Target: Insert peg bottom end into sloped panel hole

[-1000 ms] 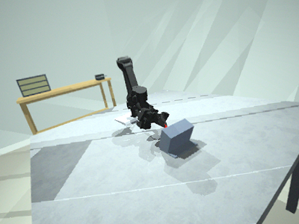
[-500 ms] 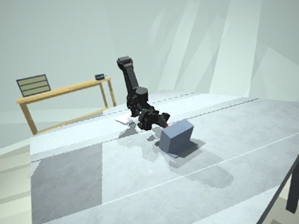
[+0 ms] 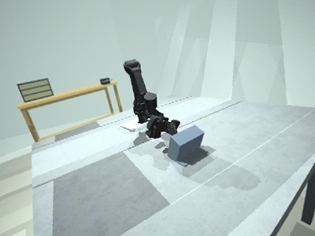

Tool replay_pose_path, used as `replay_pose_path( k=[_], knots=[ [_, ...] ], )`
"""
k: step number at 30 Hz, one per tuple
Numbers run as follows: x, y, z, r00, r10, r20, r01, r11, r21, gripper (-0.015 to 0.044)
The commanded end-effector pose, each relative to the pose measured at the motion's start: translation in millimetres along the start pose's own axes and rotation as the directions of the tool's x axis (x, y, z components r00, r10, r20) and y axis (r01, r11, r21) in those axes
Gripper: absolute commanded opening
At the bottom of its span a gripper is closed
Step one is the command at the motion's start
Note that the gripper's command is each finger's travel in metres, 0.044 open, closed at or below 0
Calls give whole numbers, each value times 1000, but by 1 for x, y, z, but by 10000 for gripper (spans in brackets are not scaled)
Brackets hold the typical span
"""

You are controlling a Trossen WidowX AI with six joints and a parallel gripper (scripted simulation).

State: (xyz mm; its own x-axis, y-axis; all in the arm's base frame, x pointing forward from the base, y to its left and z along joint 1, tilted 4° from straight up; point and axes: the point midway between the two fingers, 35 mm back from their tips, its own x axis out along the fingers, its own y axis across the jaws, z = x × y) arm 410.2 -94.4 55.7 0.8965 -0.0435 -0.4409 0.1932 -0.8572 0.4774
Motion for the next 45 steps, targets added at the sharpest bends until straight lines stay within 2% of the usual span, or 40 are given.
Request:
replay_pose_path(
  k=[1,32,45],
  knots=[
    [3,2,-1,1000,6,-2,-6,1000,2,0],
    [11,1,-1,1000,0,0,0,1000,0,0],
    [11,1,-1,1000,0,0,0,1000,0,341]
  ],
)
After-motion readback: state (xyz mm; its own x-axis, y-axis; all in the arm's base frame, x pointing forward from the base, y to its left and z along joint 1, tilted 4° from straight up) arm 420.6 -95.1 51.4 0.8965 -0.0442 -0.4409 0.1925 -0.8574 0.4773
